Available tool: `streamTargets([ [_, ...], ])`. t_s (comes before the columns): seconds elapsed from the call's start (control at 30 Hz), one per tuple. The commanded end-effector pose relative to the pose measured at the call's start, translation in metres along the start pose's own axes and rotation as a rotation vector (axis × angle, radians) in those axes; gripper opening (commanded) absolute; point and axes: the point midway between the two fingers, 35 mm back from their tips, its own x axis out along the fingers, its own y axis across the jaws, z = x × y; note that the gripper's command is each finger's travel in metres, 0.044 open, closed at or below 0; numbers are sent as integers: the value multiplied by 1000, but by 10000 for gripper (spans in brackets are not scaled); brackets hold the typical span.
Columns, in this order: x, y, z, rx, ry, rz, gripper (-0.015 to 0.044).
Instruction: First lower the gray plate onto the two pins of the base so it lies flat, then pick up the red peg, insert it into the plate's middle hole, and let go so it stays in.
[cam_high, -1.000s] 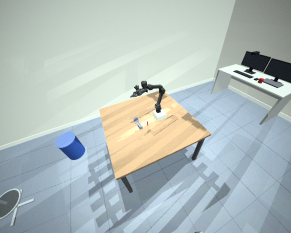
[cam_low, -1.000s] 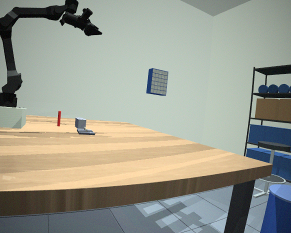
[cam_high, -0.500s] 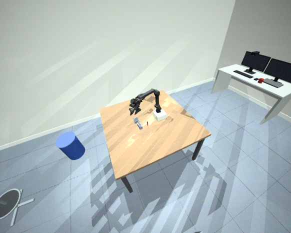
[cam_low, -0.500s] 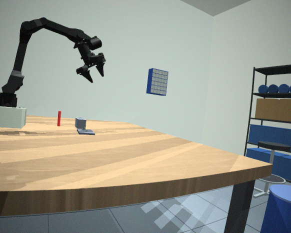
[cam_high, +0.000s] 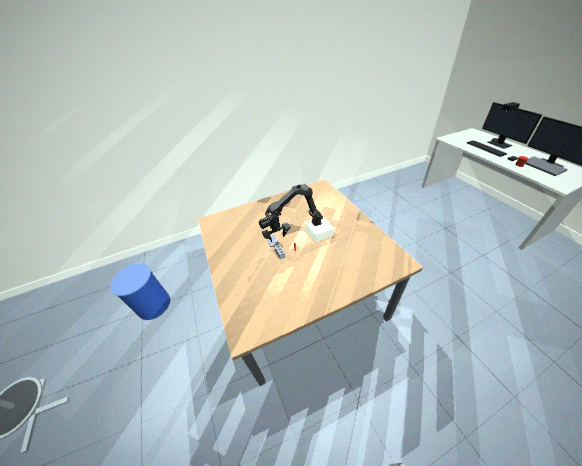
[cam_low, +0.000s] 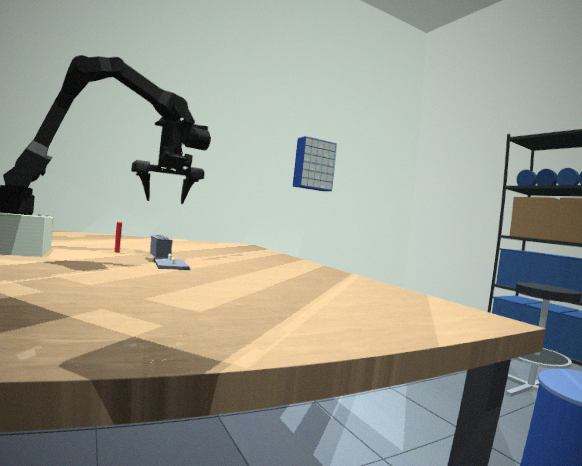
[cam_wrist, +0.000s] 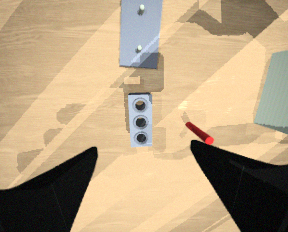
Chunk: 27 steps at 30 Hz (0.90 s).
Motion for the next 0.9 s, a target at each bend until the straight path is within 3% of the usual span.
streamTargets([
  [0.0, 23, -1, -2, 13, 3, -10, 440],
  [0.1, 61, -2, -4, 13, 3, -11, 440],
  [0.87, 99, 0, -7, 12, 5, -11, 440],
])
